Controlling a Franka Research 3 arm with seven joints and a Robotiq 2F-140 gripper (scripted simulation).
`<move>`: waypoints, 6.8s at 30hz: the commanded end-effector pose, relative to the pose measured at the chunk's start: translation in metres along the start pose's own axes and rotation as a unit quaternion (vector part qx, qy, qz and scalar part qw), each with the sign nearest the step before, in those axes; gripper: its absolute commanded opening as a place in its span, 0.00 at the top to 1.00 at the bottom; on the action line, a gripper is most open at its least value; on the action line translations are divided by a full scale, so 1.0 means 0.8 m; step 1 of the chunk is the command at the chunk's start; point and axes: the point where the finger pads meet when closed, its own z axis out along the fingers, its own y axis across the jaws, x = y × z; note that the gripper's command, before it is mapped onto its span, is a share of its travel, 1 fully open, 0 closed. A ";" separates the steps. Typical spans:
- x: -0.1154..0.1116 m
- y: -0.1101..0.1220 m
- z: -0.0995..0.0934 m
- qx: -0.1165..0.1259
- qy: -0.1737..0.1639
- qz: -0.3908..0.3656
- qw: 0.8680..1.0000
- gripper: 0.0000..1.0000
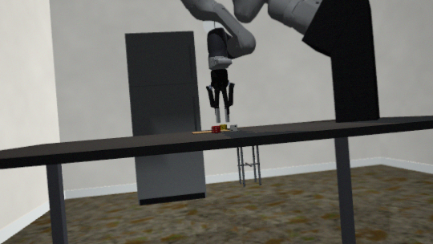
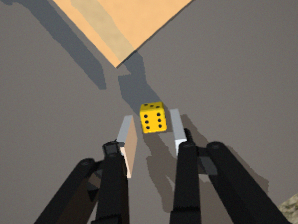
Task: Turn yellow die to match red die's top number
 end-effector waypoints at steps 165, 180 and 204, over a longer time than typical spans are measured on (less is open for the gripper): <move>-0.001 0.001 0.036 -0.001 0.000 0.002 1.000 0.75; -0.001 0.001 0.036 -0.001 0.000 0.002 1.000 0.87; -0.001 0.001 0.036 -0.001 0.000 0.002 1.000 0.87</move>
